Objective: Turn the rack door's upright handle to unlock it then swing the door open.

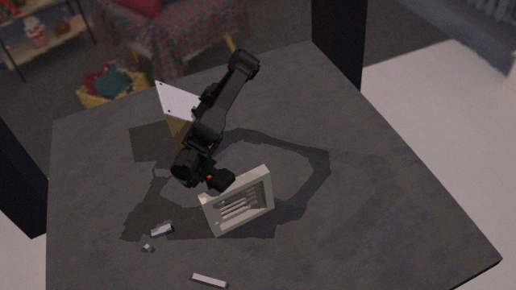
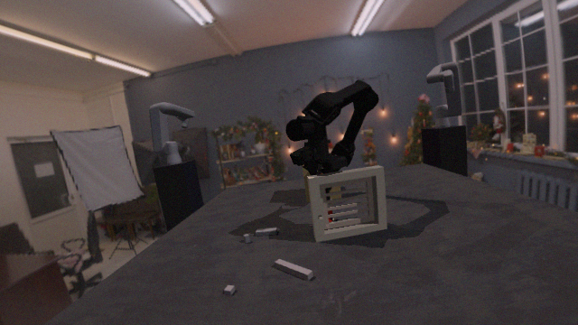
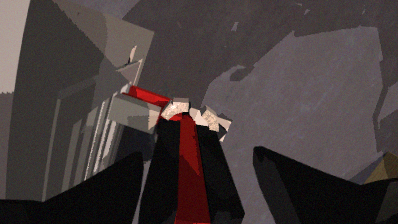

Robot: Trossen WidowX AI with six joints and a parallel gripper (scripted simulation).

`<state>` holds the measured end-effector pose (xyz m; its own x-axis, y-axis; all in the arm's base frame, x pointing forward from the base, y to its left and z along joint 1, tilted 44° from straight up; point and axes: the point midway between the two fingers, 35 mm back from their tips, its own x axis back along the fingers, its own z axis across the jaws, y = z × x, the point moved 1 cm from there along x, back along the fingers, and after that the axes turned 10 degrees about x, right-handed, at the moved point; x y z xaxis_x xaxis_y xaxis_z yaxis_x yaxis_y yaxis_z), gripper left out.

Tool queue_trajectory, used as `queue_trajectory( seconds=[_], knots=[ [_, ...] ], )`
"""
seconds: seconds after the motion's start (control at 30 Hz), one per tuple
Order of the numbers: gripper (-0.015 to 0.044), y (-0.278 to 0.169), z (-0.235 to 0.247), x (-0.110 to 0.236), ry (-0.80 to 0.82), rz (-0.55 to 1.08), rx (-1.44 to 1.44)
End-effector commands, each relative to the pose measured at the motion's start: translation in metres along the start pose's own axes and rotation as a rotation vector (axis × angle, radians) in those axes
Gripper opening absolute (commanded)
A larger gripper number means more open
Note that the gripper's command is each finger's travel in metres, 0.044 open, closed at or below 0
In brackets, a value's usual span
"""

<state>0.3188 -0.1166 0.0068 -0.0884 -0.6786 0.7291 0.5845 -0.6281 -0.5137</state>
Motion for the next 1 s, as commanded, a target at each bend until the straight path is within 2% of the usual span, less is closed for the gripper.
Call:
queue_trajectory(
  seconds=[0.0, 0.97],
  knots=[
    [0.0285, -0.0010, 0.0053, -0.0025, 0.009, 0.002, 0.223],
    [0.0285, -0.0010, 0.0053, -0.0026, 0.009, -0.005, 1.660]
  ],
)
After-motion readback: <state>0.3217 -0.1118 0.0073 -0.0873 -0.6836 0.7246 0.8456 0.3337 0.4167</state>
